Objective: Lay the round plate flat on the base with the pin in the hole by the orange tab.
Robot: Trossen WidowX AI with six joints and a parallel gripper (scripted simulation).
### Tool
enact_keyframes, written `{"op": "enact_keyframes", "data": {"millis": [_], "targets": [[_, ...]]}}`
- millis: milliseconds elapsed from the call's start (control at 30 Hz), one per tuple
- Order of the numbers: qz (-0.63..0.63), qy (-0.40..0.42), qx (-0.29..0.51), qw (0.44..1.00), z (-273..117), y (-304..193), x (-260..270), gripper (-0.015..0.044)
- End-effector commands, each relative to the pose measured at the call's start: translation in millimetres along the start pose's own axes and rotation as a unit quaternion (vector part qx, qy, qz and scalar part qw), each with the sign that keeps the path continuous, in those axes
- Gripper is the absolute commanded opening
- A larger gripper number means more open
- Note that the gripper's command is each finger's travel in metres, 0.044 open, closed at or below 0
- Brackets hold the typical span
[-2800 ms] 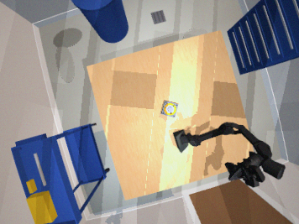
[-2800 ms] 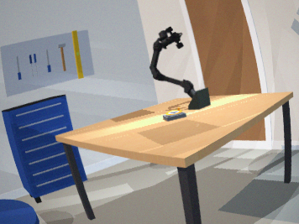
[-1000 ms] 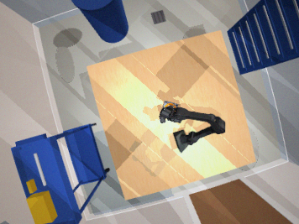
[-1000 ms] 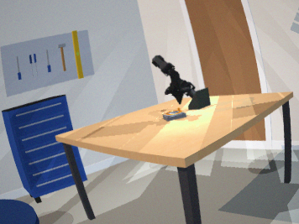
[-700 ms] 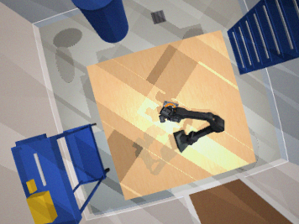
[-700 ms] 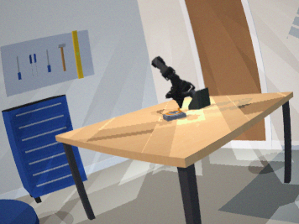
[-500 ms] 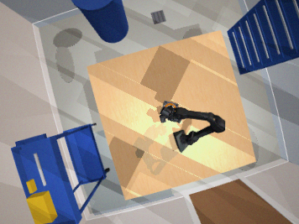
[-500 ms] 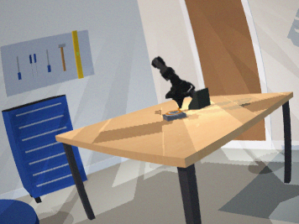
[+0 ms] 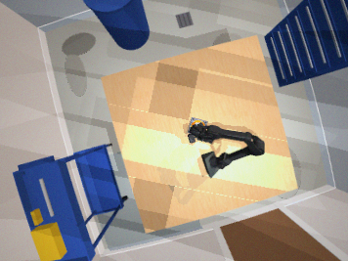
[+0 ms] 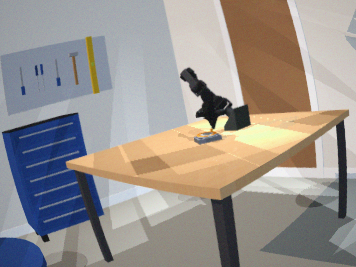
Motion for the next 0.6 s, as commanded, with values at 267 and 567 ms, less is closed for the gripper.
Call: {"op": "enact_keyframes", "data": {"millis": [267, 567], "targets": [[-0.004, -0.005, 0.004, 1.000, 1.7, -4.1, -15.9, 0.0000], [-0.004, -0.006, 0.004, 1.000, 1.5, -1.4, -29.9, 0.0000]]}}
Point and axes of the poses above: the point midway between the two fingers, 35 mm back from their tips, its own z axis out along the fingers, its own x axis across the jaws, y = z × x, the point moved 2 cm from there along -z, back along the fingers, and after that the axes turned 11 degrees about -z, right-handed, at the moved point
